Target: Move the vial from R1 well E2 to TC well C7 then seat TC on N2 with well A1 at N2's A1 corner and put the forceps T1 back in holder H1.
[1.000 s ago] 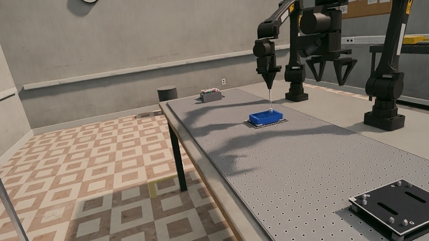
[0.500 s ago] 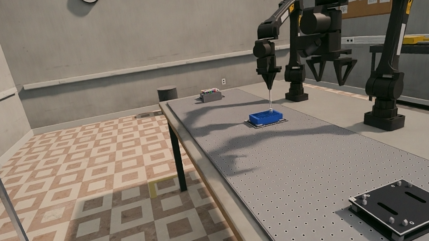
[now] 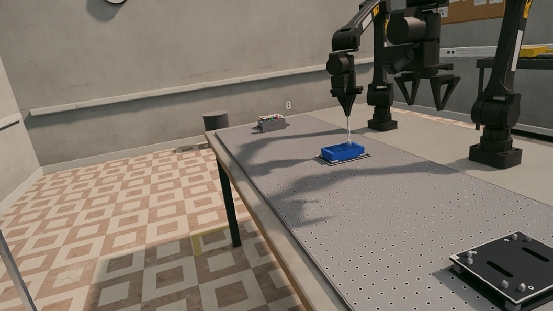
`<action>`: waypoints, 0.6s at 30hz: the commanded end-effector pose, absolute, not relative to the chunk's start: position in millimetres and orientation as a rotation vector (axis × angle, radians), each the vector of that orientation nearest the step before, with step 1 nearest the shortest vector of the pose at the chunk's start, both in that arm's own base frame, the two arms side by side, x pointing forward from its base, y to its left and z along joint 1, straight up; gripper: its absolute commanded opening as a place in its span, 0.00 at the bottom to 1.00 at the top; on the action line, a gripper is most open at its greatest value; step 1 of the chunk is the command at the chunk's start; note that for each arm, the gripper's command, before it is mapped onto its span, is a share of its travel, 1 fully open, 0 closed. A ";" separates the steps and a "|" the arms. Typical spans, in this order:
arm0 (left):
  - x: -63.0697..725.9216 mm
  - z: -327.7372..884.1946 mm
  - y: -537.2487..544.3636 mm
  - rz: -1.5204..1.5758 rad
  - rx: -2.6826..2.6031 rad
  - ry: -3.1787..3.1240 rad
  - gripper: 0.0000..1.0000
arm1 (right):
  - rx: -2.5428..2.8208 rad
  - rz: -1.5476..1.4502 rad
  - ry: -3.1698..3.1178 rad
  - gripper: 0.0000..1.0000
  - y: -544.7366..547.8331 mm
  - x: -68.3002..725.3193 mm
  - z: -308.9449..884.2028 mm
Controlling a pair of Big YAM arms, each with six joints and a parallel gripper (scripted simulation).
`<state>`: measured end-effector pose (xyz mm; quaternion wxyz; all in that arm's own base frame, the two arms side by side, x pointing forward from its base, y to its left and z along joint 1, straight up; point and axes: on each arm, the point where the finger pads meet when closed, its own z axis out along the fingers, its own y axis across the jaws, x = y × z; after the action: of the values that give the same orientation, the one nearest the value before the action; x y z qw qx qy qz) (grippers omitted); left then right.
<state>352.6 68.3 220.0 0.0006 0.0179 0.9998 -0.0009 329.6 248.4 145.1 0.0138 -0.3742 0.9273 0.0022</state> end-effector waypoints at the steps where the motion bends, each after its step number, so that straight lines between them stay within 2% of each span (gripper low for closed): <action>1: 361.0 233.9 71.1 0.012 0.047 3.106 1.00 | -1.162 0.014 2.882 0.07 248.6 335.6 141.6; 18: 361.0 233.9 71.1 0.012 0.047 3.106 1.00 | -1.164 0.011 2.888 0.07 246.7 333.0 140.4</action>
<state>352.6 68.3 220.0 0.0006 0.0179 0.9998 -0.0009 330.0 248.7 143.0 0.0144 -0.3742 0.9273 0.0023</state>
